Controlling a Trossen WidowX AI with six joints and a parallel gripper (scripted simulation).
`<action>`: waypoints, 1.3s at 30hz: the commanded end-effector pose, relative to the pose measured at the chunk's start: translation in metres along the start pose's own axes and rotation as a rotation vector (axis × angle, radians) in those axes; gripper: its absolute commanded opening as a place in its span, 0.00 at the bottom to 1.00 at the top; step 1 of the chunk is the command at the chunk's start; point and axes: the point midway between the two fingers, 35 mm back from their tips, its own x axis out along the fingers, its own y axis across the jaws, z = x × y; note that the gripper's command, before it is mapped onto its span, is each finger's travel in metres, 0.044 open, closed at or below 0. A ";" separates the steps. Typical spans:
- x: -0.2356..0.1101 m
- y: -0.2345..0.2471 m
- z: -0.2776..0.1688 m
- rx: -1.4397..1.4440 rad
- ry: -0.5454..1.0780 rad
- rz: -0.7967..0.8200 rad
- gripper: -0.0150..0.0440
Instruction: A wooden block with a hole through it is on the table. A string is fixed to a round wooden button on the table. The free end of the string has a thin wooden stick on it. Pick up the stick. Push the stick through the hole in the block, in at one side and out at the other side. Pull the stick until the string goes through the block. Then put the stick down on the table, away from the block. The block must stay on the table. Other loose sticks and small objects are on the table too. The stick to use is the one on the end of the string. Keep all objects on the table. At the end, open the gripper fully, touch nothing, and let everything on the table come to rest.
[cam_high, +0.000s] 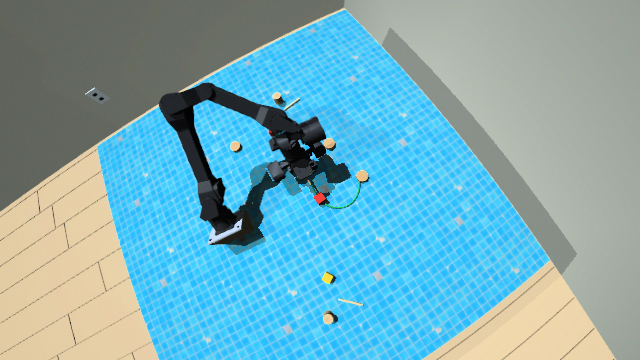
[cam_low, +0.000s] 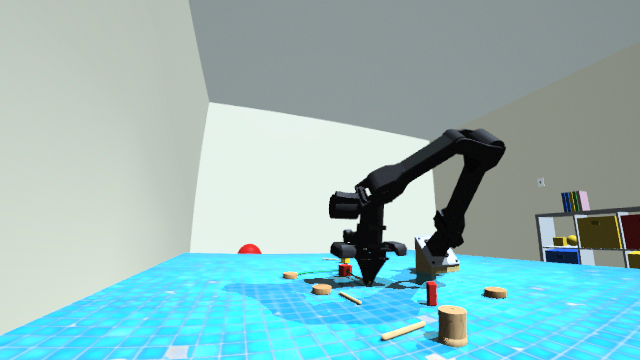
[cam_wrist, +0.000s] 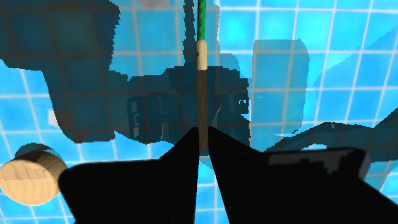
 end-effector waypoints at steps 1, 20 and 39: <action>0.002 -0.001 -0.003 0.000 0.008 -0.007 0.25; -0.056 0.003 0.008 -0.001 -0.006 0.002 0.61; -0.104 0.003 0.014 0.004 -0.003 0.008 1.00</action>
